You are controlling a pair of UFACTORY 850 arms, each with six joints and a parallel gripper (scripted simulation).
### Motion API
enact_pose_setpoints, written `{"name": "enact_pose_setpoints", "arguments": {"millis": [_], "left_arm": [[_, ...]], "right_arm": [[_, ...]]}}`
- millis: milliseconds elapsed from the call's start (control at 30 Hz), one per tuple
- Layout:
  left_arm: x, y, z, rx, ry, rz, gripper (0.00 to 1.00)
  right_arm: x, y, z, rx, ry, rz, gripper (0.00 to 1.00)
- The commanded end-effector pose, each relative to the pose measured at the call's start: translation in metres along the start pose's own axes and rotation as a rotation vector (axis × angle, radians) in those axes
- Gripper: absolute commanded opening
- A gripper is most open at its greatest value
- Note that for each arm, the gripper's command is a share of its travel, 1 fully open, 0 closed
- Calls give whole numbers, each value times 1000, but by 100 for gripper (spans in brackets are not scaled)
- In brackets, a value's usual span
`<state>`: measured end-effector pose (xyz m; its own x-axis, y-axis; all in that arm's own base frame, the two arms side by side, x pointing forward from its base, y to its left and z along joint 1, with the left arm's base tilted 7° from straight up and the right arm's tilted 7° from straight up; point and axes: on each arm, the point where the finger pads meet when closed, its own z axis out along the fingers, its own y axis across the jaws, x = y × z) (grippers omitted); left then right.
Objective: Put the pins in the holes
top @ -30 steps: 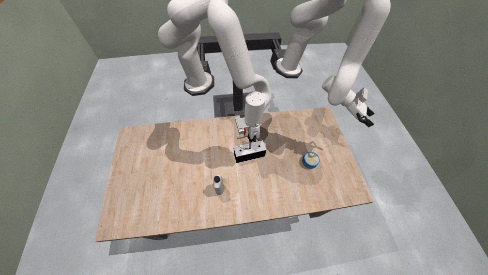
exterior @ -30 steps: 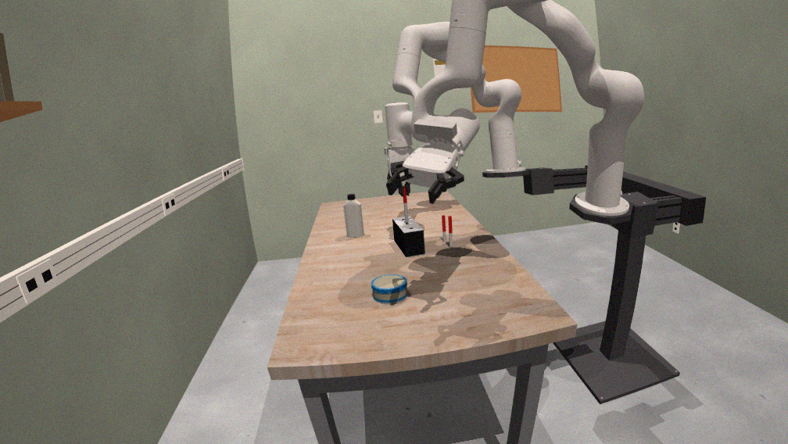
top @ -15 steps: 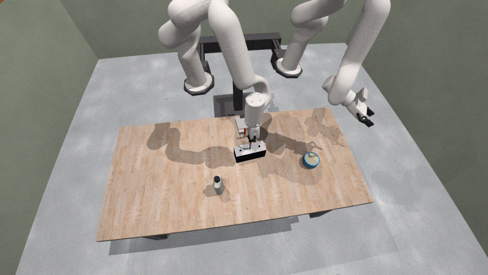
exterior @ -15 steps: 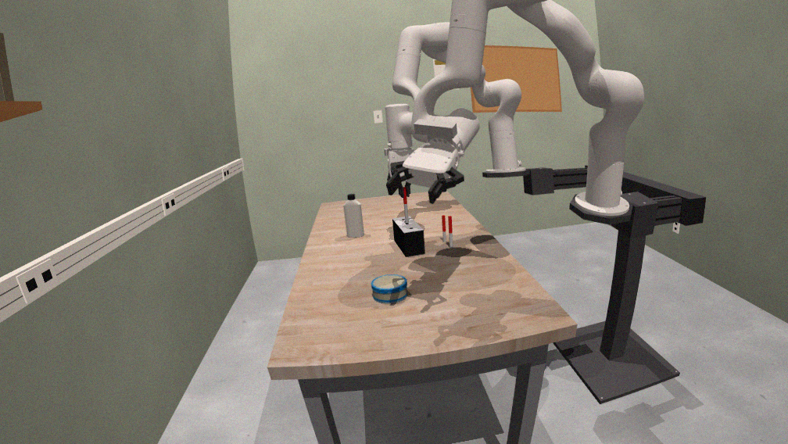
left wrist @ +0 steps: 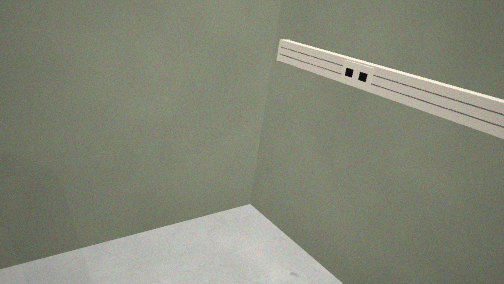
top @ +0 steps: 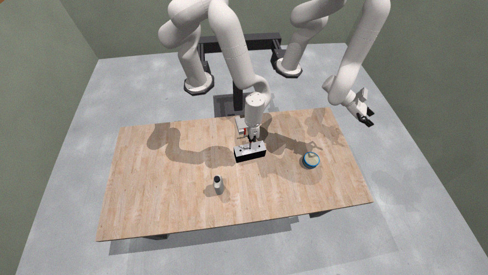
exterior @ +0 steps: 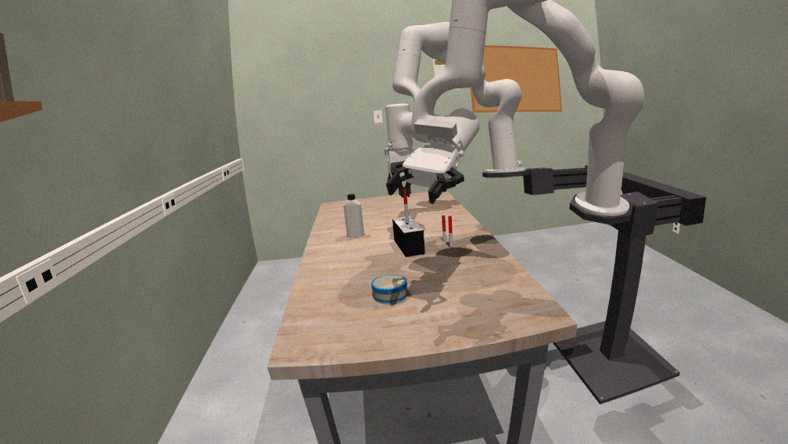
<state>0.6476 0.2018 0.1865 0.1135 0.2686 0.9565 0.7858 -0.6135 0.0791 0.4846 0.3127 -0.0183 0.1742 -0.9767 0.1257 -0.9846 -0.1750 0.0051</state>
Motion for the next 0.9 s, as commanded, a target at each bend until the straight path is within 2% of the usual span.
{"name": "enact_pose_setpoints", "arguments": {"millis": [0,867], "left_arm": [[1,1,0,-1,2,-1,100],[1,1,0,-1,2,-1,100]], "right_arm": [[0,-1,-1,2,-1,0,0],[0,-3,3,2,-1,0,0]]}}
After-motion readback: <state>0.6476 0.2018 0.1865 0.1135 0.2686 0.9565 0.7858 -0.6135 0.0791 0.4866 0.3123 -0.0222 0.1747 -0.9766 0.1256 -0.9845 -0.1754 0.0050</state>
